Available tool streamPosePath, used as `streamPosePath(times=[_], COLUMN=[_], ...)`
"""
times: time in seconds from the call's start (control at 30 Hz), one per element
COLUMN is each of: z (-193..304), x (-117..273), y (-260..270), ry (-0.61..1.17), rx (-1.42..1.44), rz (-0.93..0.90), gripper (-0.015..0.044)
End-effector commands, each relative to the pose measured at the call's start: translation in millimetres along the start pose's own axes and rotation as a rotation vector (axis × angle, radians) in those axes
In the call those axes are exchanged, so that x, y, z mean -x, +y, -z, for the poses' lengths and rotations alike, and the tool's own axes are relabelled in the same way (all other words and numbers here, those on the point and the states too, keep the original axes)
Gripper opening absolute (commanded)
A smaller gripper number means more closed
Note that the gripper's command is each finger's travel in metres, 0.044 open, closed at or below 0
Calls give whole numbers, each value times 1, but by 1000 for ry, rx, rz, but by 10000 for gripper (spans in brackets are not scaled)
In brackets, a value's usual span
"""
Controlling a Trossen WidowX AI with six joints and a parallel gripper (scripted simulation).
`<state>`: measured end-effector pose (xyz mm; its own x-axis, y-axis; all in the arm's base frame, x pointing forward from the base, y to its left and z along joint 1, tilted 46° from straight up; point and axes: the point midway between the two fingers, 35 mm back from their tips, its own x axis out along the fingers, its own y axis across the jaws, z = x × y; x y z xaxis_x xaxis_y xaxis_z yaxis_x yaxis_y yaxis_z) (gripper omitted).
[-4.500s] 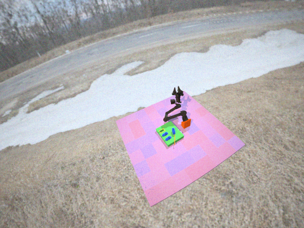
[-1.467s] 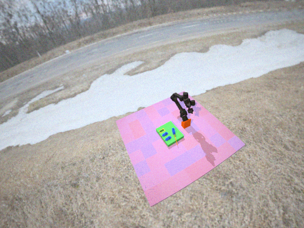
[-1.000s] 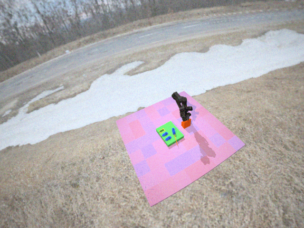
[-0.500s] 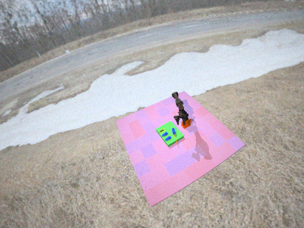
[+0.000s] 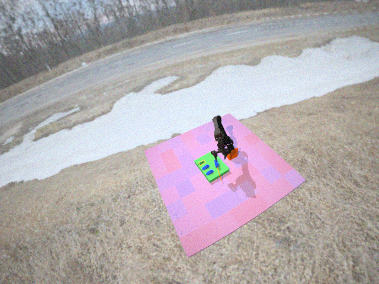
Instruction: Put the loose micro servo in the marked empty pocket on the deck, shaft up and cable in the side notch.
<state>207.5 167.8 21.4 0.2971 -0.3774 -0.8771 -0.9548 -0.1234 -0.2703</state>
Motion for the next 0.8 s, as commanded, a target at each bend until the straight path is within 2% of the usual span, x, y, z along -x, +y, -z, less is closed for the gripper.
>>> streamPosePath(times=[0.0, 0.43, 0.77], z=[14, 68, 77], x=[-11, -48, -68], y=[-2, -1, 4], ry=[87, 412, 429], rx=[-63, -250, -258], rz=[-49, -236, -244], gripper=[440, 440, 440])
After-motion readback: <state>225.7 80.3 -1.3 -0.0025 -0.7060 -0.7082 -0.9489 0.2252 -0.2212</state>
